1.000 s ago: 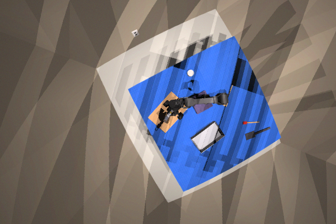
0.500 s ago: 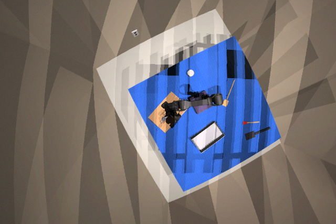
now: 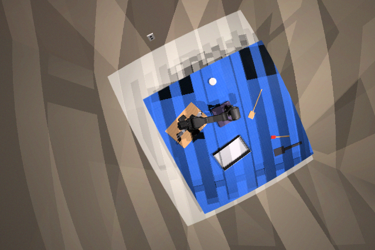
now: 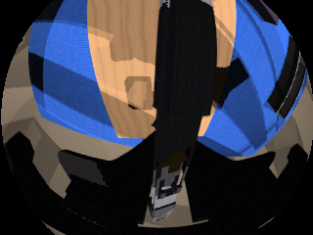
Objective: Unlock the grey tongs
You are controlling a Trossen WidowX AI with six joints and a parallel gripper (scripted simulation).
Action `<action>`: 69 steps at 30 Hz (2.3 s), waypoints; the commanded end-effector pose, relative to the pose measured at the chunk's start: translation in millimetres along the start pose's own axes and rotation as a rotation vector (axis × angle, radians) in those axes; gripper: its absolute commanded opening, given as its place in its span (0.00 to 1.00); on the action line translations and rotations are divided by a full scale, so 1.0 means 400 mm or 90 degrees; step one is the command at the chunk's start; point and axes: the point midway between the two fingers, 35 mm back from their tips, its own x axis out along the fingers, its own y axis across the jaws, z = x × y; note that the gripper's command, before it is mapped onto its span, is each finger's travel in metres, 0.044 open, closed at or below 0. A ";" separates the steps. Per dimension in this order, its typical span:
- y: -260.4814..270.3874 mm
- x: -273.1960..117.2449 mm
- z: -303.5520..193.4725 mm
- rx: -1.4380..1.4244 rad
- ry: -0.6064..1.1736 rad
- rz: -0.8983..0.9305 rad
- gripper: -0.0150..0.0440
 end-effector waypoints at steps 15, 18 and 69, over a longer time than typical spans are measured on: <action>-0.005 0.097 0.036 -0.031 -0.243 0.026 0.00; -0.007 0.107 0.043 -0.038 -0.274 0.030 0.00; -0.006 0.181 0.078 -0.040 -0.278 0.024 0.62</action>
